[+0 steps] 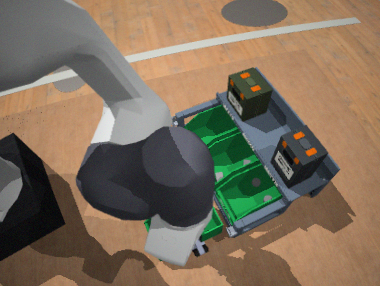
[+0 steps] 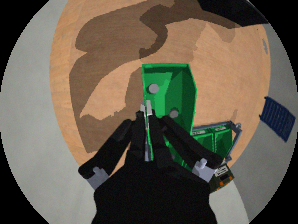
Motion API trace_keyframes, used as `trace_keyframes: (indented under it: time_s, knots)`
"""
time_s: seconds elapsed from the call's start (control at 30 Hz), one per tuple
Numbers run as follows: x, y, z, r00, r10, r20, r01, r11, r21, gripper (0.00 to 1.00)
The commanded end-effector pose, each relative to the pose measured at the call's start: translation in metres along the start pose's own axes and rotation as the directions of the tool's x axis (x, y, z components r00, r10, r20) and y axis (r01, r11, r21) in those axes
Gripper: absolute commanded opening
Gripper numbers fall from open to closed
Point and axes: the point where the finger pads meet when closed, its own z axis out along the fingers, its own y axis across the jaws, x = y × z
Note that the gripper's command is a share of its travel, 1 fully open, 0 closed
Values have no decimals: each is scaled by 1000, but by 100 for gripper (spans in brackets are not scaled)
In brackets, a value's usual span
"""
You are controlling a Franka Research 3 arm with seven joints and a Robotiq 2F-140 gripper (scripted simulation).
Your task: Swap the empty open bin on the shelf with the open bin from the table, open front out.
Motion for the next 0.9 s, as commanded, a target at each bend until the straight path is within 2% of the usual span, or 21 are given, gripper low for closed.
trace_keyframes:
  time_s: [0.0, 0.47, 0.53, 0.87]
  knots:
    - [1, 1, -4, 1000, -1, -5, 1, 1000, -2, 0]
    - [1, 1, -44, 1000, -1, -5, 1, 1000, -2, 0]
    - [1, 1, -44, 1000, -1, -5, 1, 1000, -2, 0]
    - [1, 1, -68, 1000, -1, -5, 1, 1000, -2, 0]
